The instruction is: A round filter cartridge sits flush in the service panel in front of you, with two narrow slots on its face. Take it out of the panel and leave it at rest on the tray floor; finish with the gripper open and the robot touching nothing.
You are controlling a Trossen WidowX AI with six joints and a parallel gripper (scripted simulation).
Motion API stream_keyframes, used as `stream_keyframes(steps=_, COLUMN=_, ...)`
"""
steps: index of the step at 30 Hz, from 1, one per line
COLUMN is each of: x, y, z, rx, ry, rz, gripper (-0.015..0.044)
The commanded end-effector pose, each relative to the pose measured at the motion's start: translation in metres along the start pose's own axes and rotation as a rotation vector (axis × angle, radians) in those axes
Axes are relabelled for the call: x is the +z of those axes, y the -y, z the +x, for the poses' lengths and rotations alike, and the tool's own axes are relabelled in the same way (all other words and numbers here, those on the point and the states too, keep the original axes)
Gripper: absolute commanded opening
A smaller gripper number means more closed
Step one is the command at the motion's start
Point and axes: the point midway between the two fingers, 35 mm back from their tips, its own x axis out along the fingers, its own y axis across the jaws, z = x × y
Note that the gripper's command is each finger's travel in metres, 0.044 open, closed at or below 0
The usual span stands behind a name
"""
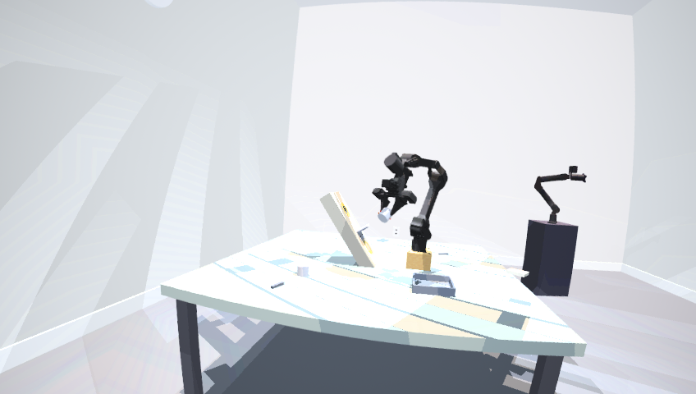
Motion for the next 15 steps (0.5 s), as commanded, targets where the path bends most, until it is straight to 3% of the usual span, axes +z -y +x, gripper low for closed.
stream_keyframes(steps=1, x=0.000, y=-0.020, z=-0.001, rx=0.055, ry=0.010, rz=-0.091, gripper=0.0000)
stream_keyframes(steps=15, x=-0.012, y=-0.059, z=0.018, rx=0.139, ry=0.012, rz=-0.232, gripper=0.0000)
